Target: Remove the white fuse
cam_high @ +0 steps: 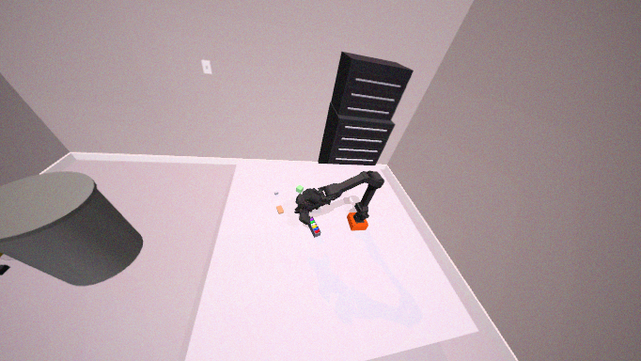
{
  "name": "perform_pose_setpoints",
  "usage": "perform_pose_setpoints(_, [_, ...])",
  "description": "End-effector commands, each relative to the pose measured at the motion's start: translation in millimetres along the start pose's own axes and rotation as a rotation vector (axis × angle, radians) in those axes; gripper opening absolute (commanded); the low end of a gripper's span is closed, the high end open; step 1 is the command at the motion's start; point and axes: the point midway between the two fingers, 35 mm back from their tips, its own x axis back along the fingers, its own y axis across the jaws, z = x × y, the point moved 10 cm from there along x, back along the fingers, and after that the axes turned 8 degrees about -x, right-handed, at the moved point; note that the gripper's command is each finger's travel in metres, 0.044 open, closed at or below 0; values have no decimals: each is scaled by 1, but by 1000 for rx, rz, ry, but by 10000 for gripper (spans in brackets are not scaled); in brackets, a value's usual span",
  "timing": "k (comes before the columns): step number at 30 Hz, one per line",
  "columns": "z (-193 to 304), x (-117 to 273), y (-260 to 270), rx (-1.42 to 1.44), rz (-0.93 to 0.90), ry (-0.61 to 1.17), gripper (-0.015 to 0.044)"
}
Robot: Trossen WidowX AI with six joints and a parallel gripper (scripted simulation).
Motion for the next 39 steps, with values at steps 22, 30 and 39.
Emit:
perform_pose_setpoints(22, [64, -25, -31, 420, -181, 732, 64])
perform_pose_setpoints(30, [70, -31, -31, 420, -181, 732, 64])
perform_pose_setpoints(39, [76, -38, -31, 420, -181, 732, 64])
